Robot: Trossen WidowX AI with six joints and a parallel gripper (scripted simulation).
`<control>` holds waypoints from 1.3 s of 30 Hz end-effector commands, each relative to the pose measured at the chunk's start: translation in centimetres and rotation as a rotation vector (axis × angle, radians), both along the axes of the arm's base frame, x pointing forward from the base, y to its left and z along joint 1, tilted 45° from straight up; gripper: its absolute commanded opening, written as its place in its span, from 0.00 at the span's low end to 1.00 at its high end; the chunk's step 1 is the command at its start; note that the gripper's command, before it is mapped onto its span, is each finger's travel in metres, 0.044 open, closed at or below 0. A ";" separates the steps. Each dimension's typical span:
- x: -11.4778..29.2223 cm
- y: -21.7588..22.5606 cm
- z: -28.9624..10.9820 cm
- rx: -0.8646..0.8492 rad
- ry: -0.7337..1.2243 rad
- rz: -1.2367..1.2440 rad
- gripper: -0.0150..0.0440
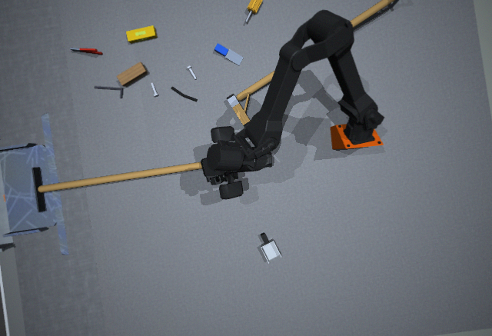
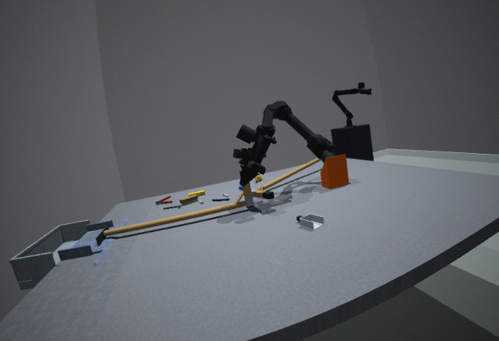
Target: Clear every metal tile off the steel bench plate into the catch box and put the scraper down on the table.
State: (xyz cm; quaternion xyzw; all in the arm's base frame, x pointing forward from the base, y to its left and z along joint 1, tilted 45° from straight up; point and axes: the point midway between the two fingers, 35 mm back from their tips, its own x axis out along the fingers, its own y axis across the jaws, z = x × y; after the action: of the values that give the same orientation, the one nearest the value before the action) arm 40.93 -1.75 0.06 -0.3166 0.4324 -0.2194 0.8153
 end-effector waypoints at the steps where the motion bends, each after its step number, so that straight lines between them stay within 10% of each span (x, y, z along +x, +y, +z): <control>1: -0.4 0.4 0.3 0.002 -0.015 0.004 0.25; 39: -6.1 0.4 0.3 0.001 -0.016 0.009 0.25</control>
State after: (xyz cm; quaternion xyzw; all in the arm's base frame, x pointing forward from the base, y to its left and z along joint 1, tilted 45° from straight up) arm 35.12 -1.55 0.05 -0.3186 0.4311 -0.2173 0.8158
